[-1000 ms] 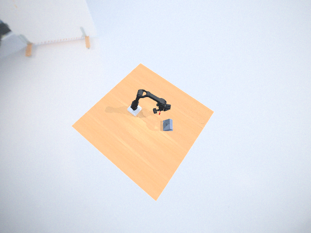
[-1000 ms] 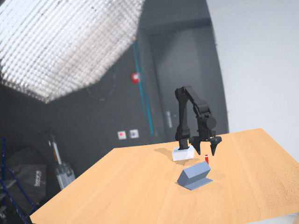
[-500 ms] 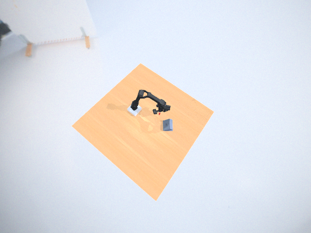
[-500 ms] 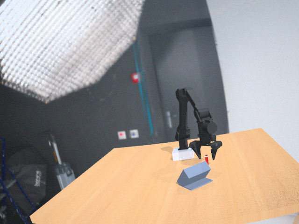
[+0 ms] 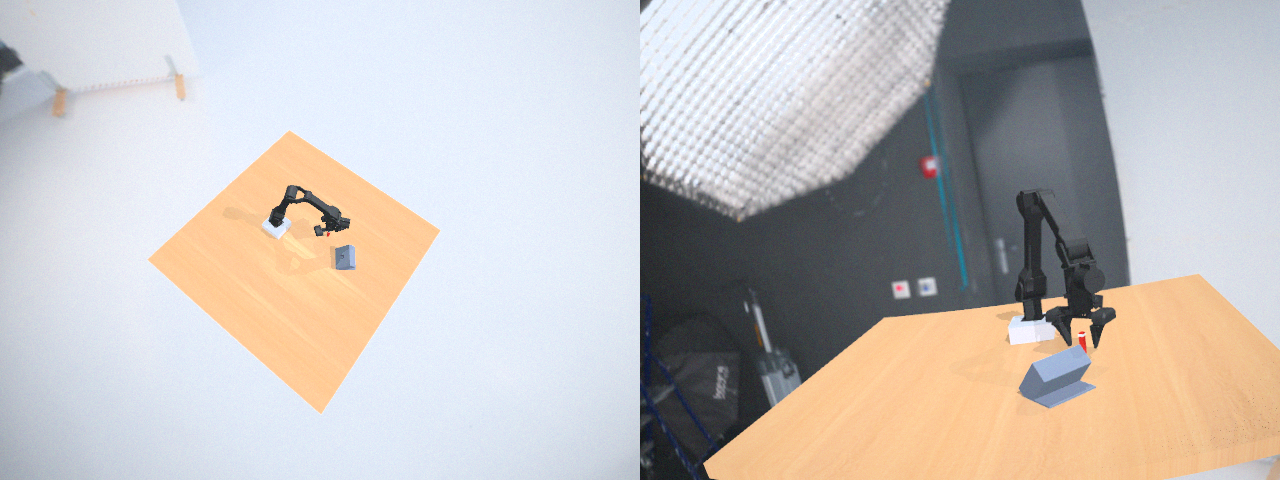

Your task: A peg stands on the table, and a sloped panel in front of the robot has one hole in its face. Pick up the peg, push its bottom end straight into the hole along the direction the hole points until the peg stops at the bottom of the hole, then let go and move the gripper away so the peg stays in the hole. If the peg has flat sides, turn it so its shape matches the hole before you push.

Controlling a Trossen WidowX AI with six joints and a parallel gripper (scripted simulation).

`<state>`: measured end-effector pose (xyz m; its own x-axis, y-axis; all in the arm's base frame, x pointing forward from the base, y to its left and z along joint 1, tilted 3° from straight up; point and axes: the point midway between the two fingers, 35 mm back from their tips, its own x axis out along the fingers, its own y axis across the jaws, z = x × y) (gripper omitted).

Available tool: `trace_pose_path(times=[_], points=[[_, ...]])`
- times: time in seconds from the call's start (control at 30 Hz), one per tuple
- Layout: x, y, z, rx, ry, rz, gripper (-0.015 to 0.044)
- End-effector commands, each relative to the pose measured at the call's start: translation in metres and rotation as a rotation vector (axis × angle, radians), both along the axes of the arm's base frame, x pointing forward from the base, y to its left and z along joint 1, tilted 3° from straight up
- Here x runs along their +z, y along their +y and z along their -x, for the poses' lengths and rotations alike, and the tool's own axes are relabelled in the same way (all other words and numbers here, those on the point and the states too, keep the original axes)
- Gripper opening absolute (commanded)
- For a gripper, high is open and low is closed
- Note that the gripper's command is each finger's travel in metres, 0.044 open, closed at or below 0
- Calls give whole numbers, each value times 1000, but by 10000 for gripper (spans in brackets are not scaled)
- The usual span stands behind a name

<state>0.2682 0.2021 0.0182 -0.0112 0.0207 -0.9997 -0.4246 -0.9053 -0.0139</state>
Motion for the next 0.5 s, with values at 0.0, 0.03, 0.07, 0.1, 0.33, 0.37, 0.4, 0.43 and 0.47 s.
trace_pose_path(times=[0.0,0.03,0.07,0.1,0.33,0.37,0.4,0.43,0.47], points=[[0,0,0,0,-1,0,309],[0,0,0,0,-1,0,282],[0,0,0,0,-1,0,256],[0,0,0,0,-1,0,230],[0,0,0,0,-1,0,46],[0,0,0,0,-1,0,20],[0,0,0,0,-1,0,13],[0,0,0,0,-1,0,7],[0,0,0,0,-1,0,0]])
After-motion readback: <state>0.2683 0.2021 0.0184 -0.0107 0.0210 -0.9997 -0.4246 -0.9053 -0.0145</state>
